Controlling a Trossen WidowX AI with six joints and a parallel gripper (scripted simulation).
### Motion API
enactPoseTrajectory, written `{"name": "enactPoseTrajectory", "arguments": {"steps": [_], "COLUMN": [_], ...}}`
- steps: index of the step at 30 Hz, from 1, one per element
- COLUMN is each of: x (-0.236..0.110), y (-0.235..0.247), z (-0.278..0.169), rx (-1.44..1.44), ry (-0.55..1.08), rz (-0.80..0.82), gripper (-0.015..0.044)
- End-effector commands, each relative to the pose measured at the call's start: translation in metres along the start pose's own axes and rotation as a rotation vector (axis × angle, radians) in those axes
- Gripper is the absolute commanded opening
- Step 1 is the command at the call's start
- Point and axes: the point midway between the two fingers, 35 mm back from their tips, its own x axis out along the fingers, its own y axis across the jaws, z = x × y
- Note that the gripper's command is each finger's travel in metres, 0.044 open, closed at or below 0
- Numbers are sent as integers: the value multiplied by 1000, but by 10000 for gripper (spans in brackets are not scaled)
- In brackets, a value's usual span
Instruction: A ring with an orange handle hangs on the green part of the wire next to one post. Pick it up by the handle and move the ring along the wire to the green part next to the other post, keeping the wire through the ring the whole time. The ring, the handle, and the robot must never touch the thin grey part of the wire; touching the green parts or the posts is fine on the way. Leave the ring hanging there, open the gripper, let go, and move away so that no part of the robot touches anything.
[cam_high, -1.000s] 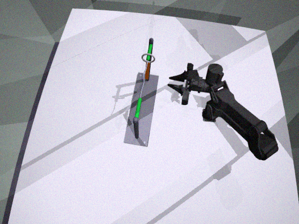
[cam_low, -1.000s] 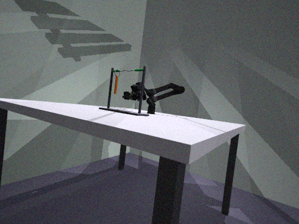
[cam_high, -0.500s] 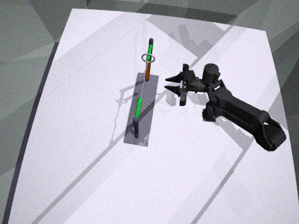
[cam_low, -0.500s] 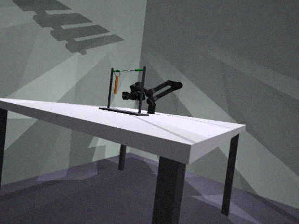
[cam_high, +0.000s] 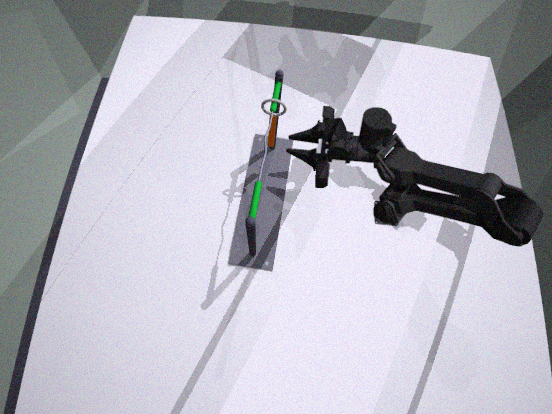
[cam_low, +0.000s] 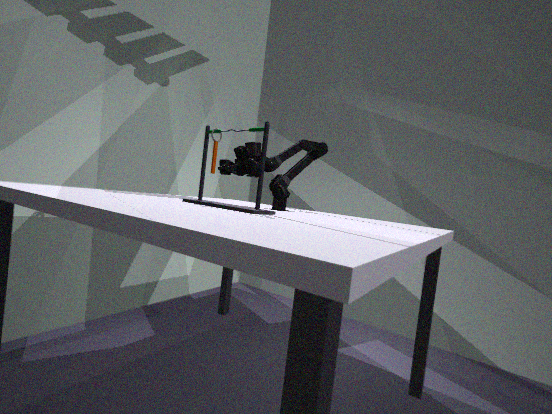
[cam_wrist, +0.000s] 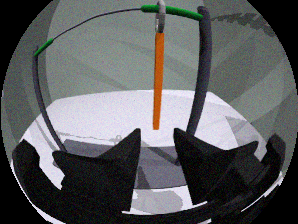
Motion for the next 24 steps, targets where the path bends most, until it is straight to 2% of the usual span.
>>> {"name": "enactPoseTrajectory", "arguments": {"steps": [1, 24], "x": [3, 34], "y": [-1, -5], "z": [6, 11], "rx": [-1, -1], "ry": [-9, -11], "rz": [-6, -6], "gripper": [160, 160]}}
